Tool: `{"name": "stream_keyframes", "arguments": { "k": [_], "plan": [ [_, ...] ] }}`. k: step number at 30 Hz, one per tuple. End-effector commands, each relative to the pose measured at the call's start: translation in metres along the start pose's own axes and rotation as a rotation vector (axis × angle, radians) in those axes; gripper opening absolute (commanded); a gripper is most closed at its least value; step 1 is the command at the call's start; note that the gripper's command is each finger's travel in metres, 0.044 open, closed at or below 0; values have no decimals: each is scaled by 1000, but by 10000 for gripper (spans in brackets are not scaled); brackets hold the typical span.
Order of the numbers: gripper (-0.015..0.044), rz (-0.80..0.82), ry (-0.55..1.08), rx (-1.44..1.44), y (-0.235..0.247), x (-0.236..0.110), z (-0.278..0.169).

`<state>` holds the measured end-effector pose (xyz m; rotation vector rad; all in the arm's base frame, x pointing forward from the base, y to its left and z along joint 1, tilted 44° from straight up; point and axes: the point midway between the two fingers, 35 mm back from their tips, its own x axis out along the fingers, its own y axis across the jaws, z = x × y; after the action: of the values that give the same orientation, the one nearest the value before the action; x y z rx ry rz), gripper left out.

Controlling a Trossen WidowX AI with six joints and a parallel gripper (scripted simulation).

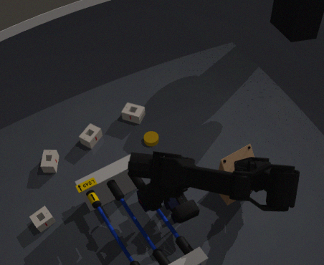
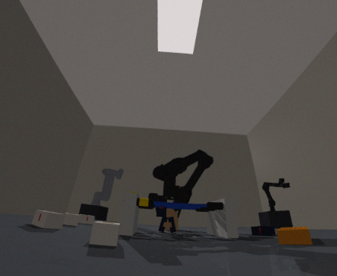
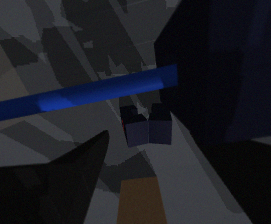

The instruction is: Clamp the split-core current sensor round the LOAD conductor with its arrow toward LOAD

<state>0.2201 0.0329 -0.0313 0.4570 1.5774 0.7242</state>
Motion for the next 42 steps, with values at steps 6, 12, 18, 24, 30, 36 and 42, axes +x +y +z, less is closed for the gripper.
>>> {"name": "stream_keyframes", "arguments": {
  "k": [6,12,18,24,30,36,42],
  "plan": [
    [335,1,1,0,0,3,0],
    [217,1,1,0,0,3,0],
    [177,1,1,0,0,3,0],
    [58,-1,0,1,-1,-6,2],
    [0,-6,-1,4,-4,-37,6],
    [0,-7,-1,6,-5,-71,7],
    [0,-3,0,7,-3,-106,3]
  ]
}}
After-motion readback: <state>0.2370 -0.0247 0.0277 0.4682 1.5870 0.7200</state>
